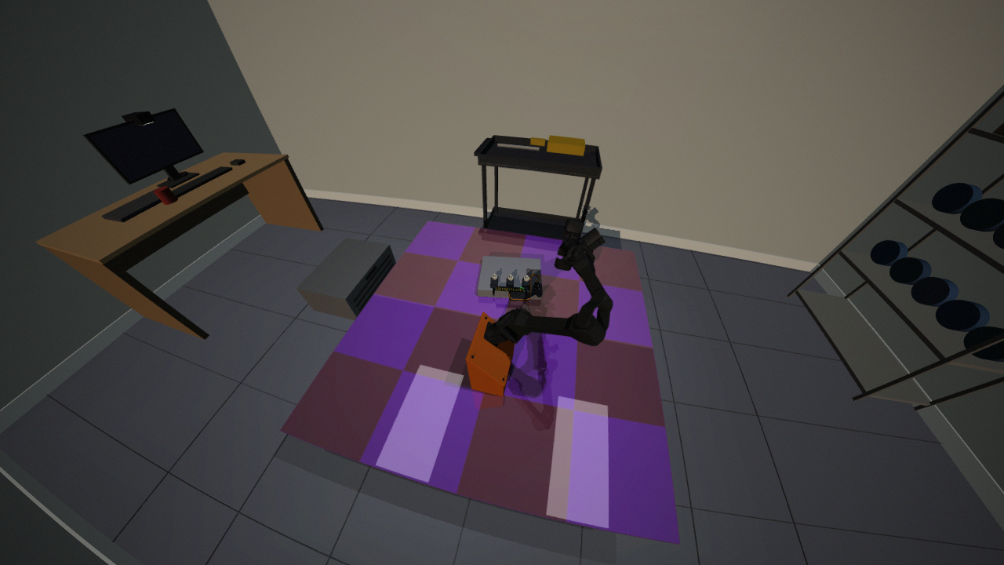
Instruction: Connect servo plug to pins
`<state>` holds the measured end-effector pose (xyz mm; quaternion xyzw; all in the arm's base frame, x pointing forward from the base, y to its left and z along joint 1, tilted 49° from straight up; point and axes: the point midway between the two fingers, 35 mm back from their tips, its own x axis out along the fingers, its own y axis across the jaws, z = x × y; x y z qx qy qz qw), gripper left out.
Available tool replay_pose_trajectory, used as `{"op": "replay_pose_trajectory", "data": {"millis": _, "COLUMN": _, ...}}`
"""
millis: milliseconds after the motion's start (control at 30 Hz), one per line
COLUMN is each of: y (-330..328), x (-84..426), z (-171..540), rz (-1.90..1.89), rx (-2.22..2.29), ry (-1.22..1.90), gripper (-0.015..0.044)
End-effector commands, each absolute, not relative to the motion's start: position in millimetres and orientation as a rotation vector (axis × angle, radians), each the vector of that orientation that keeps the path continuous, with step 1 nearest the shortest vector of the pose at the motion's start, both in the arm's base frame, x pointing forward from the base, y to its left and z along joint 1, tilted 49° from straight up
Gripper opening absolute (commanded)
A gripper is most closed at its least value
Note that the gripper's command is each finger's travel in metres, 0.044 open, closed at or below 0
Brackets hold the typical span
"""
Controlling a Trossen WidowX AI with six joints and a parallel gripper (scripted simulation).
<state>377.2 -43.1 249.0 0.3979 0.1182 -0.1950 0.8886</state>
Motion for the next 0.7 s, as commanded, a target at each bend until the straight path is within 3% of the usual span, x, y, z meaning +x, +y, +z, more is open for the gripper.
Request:
{"op": "replay_pose_trajectory", "data": {"millis": 0, "y": -50.9, "x": 385.5, "z": 236.4, "rz": -0.499, "rx": 0.94, "ry": 0.259, "gripper": 0.0115}}
{"op": "replay_pose_trajectory", "data": {"millis": 667, "y": -84.6, "x": 405.4, "z": 168.1, "rz": -1.003, "rx": 1.413, "ry": 0.173, "gripper": 0.0115}}
